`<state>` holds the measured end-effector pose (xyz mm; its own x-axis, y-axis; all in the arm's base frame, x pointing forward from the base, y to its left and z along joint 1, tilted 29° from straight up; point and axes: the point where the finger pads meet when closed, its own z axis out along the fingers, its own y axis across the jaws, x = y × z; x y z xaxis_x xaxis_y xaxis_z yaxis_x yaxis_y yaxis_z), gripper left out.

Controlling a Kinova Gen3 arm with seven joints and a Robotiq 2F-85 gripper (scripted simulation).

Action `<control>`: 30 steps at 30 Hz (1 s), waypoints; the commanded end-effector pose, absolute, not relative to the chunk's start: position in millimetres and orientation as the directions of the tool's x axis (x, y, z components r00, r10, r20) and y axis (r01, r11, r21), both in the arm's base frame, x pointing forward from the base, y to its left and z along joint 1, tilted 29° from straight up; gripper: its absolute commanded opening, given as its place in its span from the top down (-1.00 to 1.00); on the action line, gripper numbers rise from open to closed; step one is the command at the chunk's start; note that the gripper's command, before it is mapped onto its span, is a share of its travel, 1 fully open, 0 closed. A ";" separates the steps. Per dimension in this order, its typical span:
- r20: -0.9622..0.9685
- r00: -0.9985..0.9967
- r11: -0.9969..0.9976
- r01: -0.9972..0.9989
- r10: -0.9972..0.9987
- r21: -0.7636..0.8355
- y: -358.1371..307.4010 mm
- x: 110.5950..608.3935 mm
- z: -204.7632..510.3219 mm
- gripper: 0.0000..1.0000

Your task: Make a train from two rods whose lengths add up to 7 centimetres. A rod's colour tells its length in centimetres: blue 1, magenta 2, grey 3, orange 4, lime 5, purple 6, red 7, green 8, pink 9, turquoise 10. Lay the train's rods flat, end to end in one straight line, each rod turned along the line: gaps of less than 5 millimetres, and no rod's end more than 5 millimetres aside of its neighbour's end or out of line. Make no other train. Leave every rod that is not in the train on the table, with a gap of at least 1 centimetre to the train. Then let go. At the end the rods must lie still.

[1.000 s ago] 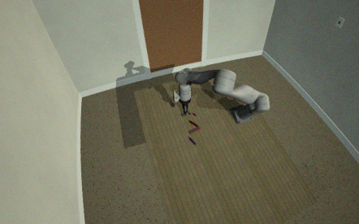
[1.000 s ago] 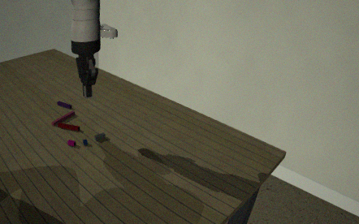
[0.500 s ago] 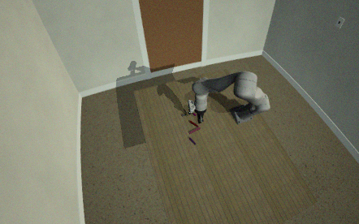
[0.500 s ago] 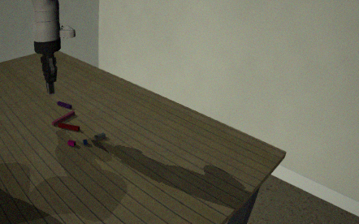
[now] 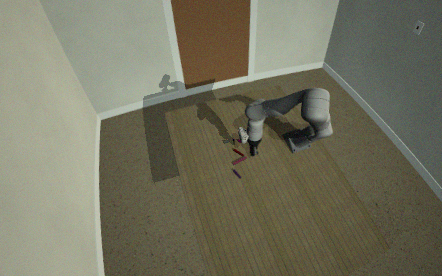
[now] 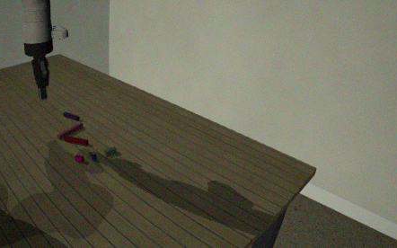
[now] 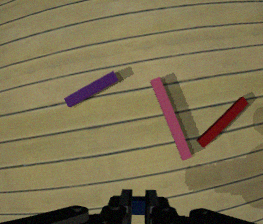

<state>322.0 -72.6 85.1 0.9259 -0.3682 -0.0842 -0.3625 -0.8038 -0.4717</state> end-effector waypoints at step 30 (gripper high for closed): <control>-0.080 0.926 -0.805 -0.362 -0.369 -0.471 -38.8 331.5 24.1 0.91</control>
<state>336.6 -43.3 33.4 0.9267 -0.3709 -0.0600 -0.3538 -0.8077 -0.4716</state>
